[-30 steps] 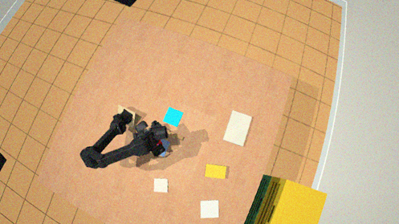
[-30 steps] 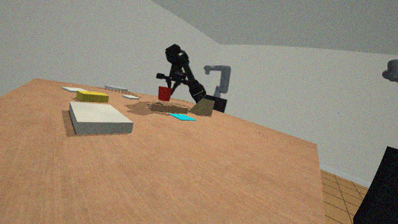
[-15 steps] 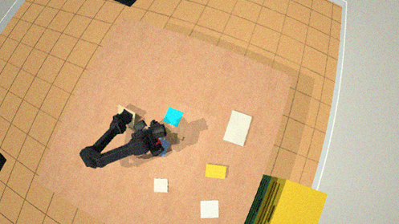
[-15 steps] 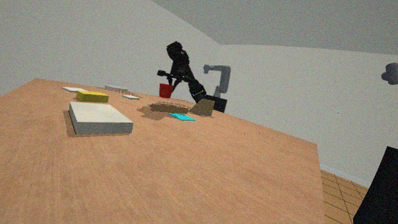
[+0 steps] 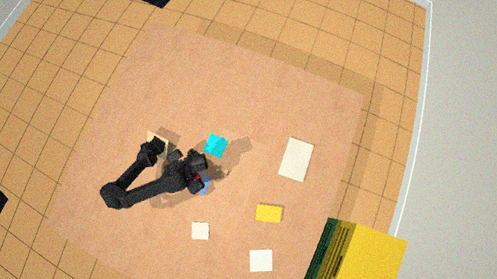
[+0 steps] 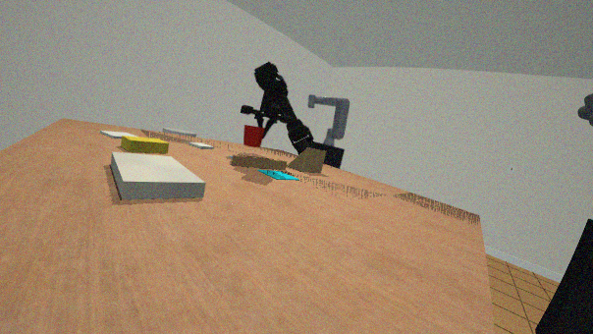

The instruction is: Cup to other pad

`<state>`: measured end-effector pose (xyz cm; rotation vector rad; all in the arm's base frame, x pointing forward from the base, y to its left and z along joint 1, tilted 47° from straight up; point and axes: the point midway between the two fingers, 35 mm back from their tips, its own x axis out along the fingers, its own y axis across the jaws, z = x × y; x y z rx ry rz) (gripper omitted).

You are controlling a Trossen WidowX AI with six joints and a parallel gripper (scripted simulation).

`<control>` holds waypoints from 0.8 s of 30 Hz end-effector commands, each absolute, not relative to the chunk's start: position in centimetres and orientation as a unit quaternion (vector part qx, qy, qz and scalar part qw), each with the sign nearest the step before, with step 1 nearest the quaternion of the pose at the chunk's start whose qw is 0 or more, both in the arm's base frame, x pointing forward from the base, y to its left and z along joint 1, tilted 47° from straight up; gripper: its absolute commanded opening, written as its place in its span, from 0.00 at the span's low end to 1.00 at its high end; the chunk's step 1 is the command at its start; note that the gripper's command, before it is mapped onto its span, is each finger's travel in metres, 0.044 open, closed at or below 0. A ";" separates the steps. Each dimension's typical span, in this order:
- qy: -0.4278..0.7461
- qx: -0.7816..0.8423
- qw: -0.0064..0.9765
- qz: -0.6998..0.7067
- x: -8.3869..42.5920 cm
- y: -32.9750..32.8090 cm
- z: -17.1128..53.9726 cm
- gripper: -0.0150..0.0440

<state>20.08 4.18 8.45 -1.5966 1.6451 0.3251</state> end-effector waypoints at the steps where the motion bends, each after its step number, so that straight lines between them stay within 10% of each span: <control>1: 0.650 -0.631 0.404 0.129 20.0 4.7 8.0 0.25; 24: 0.649 -0.629 0.407 0.130 19.5 8.2 4.3 0.25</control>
